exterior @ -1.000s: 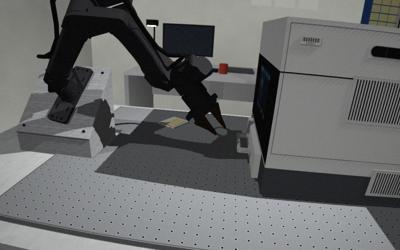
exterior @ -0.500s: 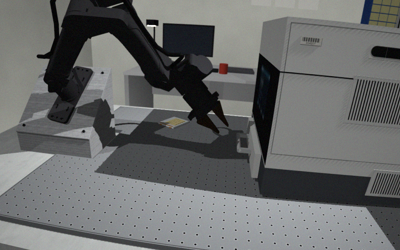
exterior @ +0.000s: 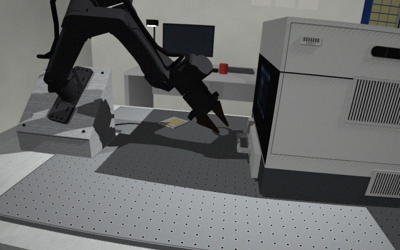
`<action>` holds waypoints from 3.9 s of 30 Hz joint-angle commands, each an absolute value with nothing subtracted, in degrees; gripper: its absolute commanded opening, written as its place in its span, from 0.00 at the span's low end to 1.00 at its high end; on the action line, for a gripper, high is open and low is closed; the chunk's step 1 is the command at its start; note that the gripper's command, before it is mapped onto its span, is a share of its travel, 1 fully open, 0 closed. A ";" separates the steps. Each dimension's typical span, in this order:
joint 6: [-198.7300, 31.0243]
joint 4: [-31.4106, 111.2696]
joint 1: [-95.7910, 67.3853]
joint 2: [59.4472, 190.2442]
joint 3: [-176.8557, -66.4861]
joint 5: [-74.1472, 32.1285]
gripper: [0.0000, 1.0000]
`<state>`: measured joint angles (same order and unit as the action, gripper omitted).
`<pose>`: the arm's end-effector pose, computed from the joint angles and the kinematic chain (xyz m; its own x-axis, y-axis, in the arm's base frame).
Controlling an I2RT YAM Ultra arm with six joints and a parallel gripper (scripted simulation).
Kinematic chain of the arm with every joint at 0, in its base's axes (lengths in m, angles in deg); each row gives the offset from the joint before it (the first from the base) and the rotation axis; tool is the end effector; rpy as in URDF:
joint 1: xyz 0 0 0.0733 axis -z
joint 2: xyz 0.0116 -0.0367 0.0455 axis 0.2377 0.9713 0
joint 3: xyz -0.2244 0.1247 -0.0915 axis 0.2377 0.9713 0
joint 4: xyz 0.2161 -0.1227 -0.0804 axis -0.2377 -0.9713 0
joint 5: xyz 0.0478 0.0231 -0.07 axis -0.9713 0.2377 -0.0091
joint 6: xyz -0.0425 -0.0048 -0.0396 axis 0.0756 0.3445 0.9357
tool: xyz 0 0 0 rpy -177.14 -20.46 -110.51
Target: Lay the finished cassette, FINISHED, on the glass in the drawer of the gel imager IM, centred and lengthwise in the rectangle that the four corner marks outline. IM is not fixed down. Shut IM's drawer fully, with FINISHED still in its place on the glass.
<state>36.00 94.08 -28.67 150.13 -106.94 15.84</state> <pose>0.3827 0.0771 0.0341 0.0901 -0.6977 0.7107 -0.6433 -0.5855 -0.4933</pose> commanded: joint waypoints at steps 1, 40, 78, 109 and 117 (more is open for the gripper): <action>36.15 95.08 -29.99 150.75 -108.59 14.69 0.35; 36.15 94.85 -29.33 152.07 -110.16 14.27 0.35; 36.15 92.97 -25.41 159.68 -119.80 11.95 0.35; 36.15 91.90 -24.36 162.55 -121.38 11.06 0.35; 36.15 91.90 -24.36 162.55 -121.38 11.06 0.35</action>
<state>36.02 92.77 -23.23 161.93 -121.15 12.24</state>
